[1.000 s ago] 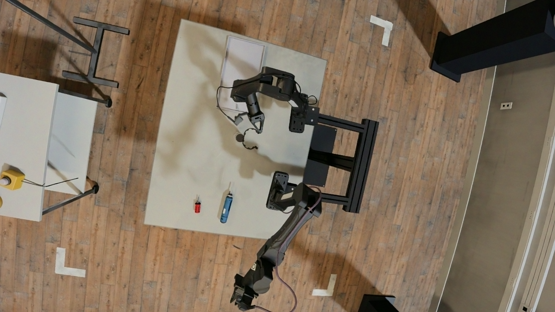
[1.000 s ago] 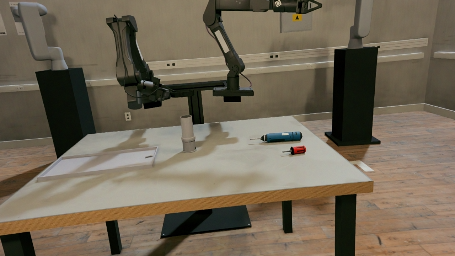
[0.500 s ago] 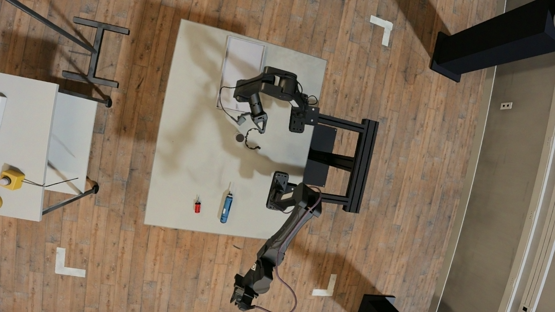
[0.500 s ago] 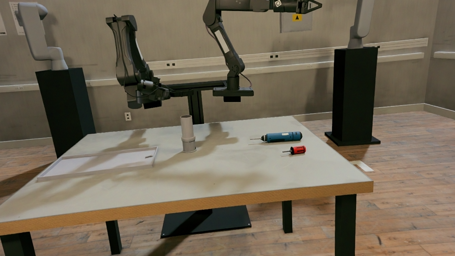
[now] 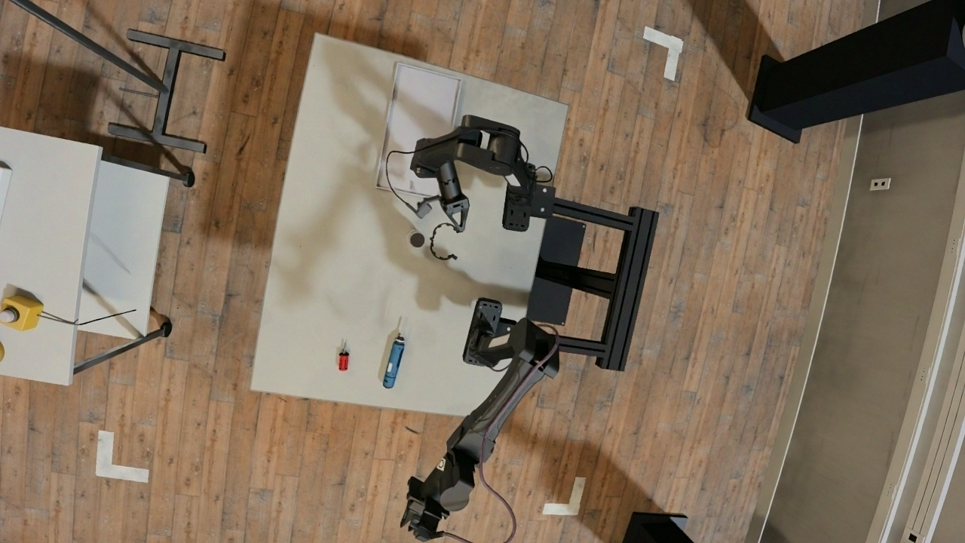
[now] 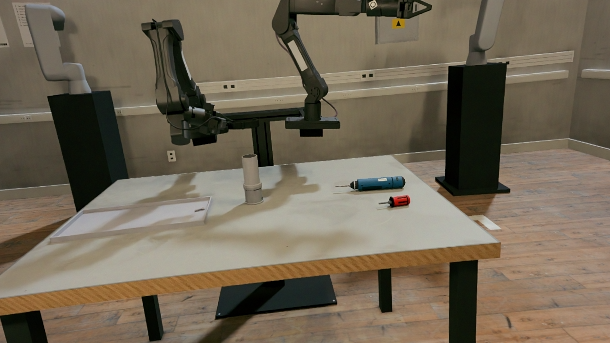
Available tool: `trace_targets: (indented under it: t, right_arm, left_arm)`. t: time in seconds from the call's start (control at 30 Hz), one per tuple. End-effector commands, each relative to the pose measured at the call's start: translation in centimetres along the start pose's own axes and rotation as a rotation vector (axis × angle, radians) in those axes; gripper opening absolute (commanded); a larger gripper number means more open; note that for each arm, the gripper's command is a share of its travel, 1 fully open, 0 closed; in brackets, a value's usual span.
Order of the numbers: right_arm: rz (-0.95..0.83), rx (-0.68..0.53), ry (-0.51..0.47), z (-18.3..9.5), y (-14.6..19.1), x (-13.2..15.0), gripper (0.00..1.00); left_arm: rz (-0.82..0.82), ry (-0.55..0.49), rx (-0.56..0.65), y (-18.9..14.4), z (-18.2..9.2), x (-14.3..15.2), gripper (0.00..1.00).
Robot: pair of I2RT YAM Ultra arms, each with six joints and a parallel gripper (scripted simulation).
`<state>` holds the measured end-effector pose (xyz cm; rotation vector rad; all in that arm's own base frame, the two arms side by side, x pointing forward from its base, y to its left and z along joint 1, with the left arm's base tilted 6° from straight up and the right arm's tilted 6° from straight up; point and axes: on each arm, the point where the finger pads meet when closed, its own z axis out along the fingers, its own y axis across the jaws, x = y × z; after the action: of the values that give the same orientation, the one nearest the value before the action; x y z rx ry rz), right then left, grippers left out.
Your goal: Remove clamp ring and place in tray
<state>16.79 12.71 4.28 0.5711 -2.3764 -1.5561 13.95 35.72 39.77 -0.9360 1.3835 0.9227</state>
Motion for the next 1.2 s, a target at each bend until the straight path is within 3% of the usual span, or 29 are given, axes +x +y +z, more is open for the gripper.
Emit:
trace_targets:
  t: [0.0,1.17]
  right_arm:
    - [-0.035,0.008,-0.022,-0.1,0.2,0.3,0.06]
    - [-0.024,0.005,-0.006,0.8,0.4,2.6,0.06]
  left_arm:
    - [-0.011,-0.061,-0.014,0.3,-0.8,-2.8,0.20]
    - [-0.011,-0.061,-0.014,0.3,-0.8,-2.8,0.20]
